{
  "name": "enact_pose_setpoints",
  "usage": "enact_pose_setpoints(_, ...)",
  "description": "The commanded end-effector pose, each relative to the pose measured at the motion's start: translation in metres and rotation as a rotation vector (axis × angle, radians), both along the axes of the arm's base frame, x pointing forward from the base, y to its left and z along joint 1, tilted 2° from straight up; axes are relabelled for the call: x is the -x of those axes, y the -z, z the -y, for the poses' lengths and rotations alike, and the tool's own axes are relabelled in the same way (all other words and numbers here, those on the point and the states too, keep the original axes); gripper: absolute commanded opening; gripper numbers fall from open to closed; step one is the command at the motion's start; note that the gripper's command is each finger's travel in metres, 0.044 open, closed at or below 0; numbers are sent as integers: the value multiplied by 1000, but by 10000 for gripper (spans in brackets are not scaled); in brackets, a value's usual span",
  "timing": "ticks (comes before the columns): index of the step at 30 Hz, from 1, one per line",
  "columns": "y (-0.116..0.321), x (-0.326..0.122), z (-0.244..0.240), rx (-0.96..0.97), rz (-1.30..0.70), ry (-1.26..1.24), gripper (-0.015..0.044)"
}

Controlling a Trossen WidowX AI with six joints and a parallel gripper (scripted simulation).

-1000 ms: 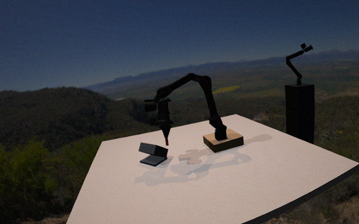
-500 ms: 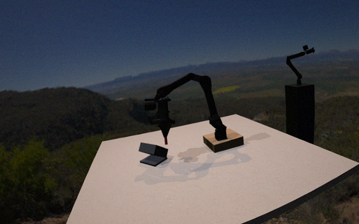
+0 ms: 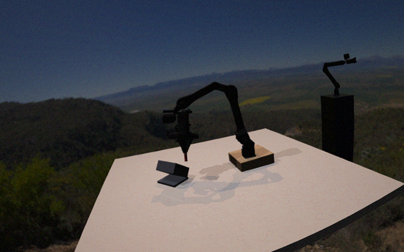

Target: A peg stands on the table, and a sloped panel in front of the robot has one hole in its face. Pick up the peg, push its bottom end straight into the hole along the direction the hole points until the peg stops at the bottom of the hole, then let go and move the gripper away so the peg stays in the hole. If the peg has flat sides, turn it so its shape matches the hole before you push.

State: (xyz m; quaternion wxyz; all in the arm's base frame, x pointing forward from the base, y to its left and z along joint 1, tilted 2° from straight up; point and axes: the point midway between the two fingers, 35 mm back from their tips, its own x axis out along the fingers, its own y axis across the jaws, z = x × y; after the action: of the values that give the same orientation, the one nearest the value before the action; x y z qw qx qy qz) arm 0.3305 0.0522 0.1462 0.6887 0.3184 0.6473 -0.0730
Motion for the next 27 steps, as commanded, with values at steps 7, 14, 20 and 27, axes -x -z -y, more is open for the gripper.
enact_pose_setpoints(7, -3, -3, 7, -42, -21, 121, 0)
enact_pose_setpoints(14, -5, -4, 12, -67, -39, 205, 0)
enact_pose_setpoints(20, -7, -5, 16, -90, -55, 276, 0)
enact_pose_setpoints(27, -8, -7, 22, -117, -74, 359, 0)
